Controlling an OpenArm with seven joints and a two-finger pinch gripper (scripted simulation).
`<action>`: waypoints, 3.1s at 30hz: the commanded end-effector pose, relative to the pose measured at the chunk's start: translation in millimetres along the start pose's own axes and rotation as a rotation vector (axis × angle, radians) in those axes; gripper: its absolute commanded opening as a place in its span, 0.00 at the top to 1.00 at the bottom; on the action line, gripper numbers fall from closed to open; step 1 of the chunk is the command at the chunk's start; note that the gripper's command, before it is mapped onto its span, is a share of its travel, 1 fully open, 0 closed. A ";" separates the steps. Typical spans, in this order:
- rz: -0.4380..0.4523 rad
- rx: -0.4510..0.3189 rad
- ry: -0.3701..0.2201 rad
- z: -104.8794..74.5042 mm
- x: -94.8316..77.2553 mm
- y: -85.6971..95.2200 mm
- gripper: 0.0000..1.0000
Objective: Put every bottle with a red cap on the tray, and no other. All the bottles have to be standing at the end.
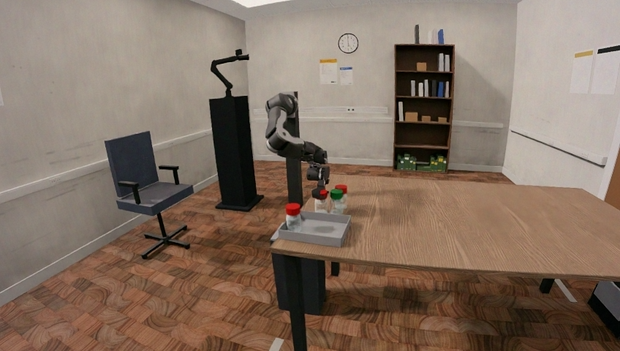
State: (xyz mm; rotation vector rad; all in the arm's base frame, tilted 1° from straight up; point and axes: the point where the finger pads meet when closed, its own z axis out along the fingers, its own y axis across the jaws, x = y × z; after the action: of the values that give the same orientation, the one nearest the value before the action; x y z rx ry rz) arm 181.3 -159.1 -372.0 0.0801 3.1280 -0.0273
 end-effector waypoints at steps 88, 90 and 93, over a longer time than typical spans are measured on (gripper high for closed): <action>0.000 -0.002 -0.002 -91.7 -0.6 0.1 1.00; 0.000 -0.001 -0.002 -96.5 -0.9 -0.2 1.00; 0.001 0.000 -0.003 -103.7 -1.3 -0.5 1.00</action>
State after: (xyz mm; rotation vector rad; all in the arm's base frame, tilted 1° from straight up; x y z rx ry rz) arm 180.6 -157.2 -271.3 0.0792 3.1261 -0.0217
